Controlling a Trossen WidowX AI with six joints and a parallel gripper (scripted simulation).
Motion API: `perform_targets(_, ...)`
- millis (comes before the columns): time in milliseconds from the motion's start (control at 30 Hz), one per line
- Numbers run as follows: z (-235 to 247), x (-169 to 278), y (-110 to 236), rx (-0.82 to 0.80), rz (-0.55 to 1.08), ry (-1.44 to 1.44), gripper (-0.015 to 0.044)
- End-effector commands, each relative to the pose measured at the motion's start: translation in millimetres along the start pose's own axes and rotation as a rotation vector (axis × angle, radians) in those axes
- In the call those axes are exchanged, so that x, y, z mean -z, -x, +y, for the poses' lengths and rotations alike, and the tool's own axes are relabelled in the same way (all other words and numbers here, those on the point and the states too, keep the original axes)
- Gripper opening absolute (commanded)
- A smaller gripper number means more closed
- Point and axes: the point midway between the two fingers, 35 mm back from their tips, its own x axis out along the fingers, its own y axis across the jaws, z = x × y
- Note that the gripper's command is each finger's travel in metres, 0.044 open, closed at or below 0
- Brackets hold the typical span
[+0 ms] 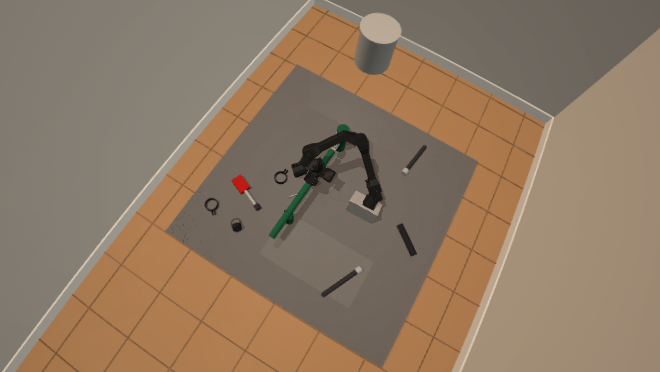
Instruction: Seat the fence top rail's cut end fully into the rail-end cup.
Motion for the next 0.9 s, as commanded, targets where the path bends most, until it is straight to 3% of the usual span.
perform_targets(0, 0.1, -0.6, -0.4, 0.000, -0.002, 0.000, 0.0000)
perform_targets(867, -5.7, 1.6, 9.0, 0.000, -0.003, 0.000, 0.0000)
